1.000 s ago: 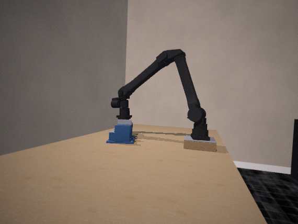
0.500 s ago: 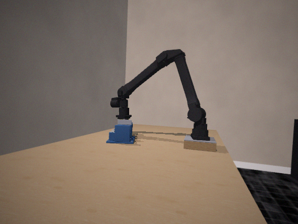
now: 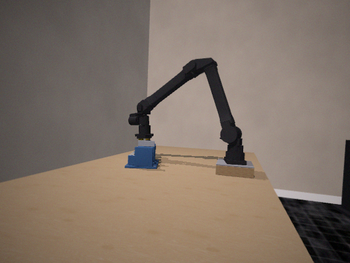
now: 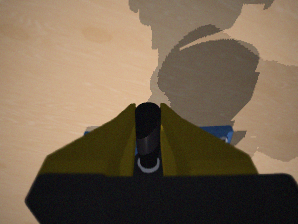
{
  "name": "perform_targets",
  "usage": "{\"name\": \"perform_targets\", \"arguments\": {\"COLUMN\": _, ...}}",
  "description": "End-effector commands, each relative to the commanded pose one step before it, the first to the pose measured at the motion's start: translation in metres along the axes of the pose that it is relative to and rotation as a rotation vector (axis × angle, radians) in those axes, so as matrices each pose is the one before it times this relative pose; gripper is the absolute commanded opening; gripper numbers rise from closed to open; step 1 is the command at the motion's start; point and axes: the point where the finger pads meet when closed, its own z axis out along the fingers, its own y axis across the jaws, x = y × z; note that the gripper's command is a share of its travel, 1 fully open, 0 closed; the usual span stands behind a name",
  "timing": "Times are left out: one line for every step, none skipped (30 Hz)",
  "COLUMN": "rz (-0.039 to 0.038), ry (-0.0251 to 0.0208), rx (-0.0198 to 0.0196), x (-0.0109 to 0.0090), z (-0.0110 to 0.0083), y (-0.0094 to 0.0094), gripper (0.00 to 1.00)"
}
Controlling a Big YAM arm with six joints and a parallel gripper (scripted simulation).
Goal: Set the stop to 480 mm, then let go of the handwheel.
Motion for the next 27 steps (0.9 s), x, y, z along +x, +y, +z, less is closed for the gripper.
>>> {"name": "perform_targets", "arguments": {"rz": -0.00613, "ry": -0.05534, "rx": -0.12723, "x": -0.00487, "z": -0.06243, "y": 0.04679, "gripper": 0.06}}
{"name": "perform_targets", "arguments": {"rz": 0.00000, "ry": -0.00006, "rx": -0.00007, "x": -0.00004, "z": -0.00205, "y": -0.00020, "gripper": 0.06}}
{"name": "perform_targets", "arguments": {"rz": 0.00000, "ry": -0.00007, "rx": -0.00008, "x": -0.00004, "z": -0.00229, "y": -0.00023, "gripper": 0.06}}
{"name": "perform_targets", "arguments": {"rz": 0.00000, "ry": -0.00007, "rx": -0.00008, "x": -0.00004, "z": -0.00237, "y": -0.00025, "gripper": 0.06}}
{"name": "perform_targets", "arguments": {"rz": 0.00000, "ry": 0.00000, "rx": 0.00000, "x": 0.00000, "z": 0.00000, "y": 0.00000, "gripper": 0.06}}
{"name": "perform_targets", "arguments": {"rz": 0.00000, "ry": 0.00000, "rx": 0.00000, "x": 0.00000, "z": 0.00000, "y": 0.00000, "gripper": 0.06}}
{"name": "perform_targets", "arguments": {"rz": 0.00000, "ry": -0.00007, "rx": -0.00007, "x": -0.00003, "z": -0.00229, "y": -0.00025, "gripper": 0.06}}
{"name": "perform_targets", "arguments": {"rz": 0.00000, "ry": -0.00006, "rx": -0.00006, "x": -0.00003, "z": -0.00205, "y": -0.00023, "gripper": 0.06}}
{"name": "perform_targets", "arguments": {"rz": 0.00000, "ry": -0.00005, "rx": -0.00005, "x": -0.00002, "z": -0.00168, "y": -0.00019, "gripper": 0.06}}
{"name": "perform_targets", "arguments": {"rz": 0.00000, "ry": -0.00003, "rx": -0.00004, "x": -0.00001, "z": -0.00122, "y": -0.00014, "gripper": 0.06}}
{"name": "perform_targets", "arguments": {"rz": 0.00000, "ry": -0.00002, "rx": -0.00002, "x": -0.00001, "z": -0.00074, "y": -0.00009, "gripper": 0.06}}
{"name": "perform_targets", "arguments": {"rz": 0.00000, "ry": -0.00001, "rx": -0.00001, "x": 0.00000, "z": -0.00031, "y": -0.00004, "gripper": 0.06}}
{"name": "perform_targets", "arguments": {"rz": 0.00000, "ry": -0.00048, "rx": -0.00087, "x": -0.00012, "z": -0.00005, "y": 0.00021, "gripper": 0.06}}
{"name": "perform_targets", "arguments": {"rz": 0.00000, "ry": 0.00015, "rx": 0.00027, "x": 0.00003, "z": -0.00005, "y": -0.00009, "gripper": 0.06}}
{"name": "perform_targets", "arguments": {"rz": 0.00000, "ry": 0.00032, "rx": 0.00060, "x": 0.00007, "z": -0.00029, "y": -0.00030, "gripper": 0.06}}
{"name": "perform_targets", "arguments": {"rz": 0.00000, "ry": -0.00003, "rx": 0.00001, "x": -0.00003, "z": -0.00068, "y": -0.00035, "gripper": 0.06}}
{"name": "perform_targets", "arguments": {"rz": 0.00000, "ry": -0.00005, "rx": 0.00001, "x": -0.00005, "z": -0.00113, "y": -0.00057, "gripper": 0.06}}
{"name": "perform_targets", "arguments": {"rz": 0.00000, "ry": -0.00007, "rx": 0.00002, "x": -0.00006, "z": -0.00155, "y": -0.00079, "gripper": 0.06}}
{"name": "perform_targets", "arguments": {"rz": 0.00000, "ry": -0.00008, "rx": 0.00002, "x": -0.00007, "z": -0.00189, "y": -0.00097, "gripper": 0.06}}
{"name": "perform_targets", "arguments": {"rz": 0.00000, "ry": -0.00009, "rx": 0.00002, "x": -0.00007, "z": -0.00211, "y": -0.00109, "gripper": 0.06}}
{"name": "perform_targets", "arguments": {"rz": 0.00000, "ry": -0.00009, "rx": 0.00003, "x": -0.00007, "z": -0.00218, "y": -0.00114, "gripper": 0.06}}
{"name": "perform_targets", "arguments": {"rz": 0.00000, "ry": 0.00000, "rx": 0.00000, "x": 0.00000, "z": 0.00000, "y": 0.00000, "gripper": 0.06}}
{"name": "perform_targets", "arguments": {"rz": 0.00000, "ry": 0.00000, "rx": 0.00000, "x": 0.00000, "z": 0.00000, "y": 0.00000, "gripper": 0.06}}
{"name": "perform_targets", "arguments": {"rz": -0.00161, "ry": -0.00009, "rx": 0.00003, "x": -0.00006, "z": -0.00210, "y": -0.00111, "gripper": 0.06}}
{"name": "perform_targets", "arguments": {"rz": -0.00344, "ry": -0.00008, "rx": 0.00002, "x": -0.00005, "z": -0.00187, "y": -0.00100, "gripper": 0.06}}
{"name": "perform_targets", "arguments": {"rz": -0.00282, "ry": -0.00006, "rx": 0.00002, "x": -0.00003, "z": -0.00153, "y": -0.00082, "gripper": 0.06}}
{"name": "perform_targets", "arguments": {"rz": -0.00205, "ry": -0.00005, "rx": 0.00002, "x": -0.00002, "z": -0.00111, "y": -0.00060, "gripper": 0.06}}
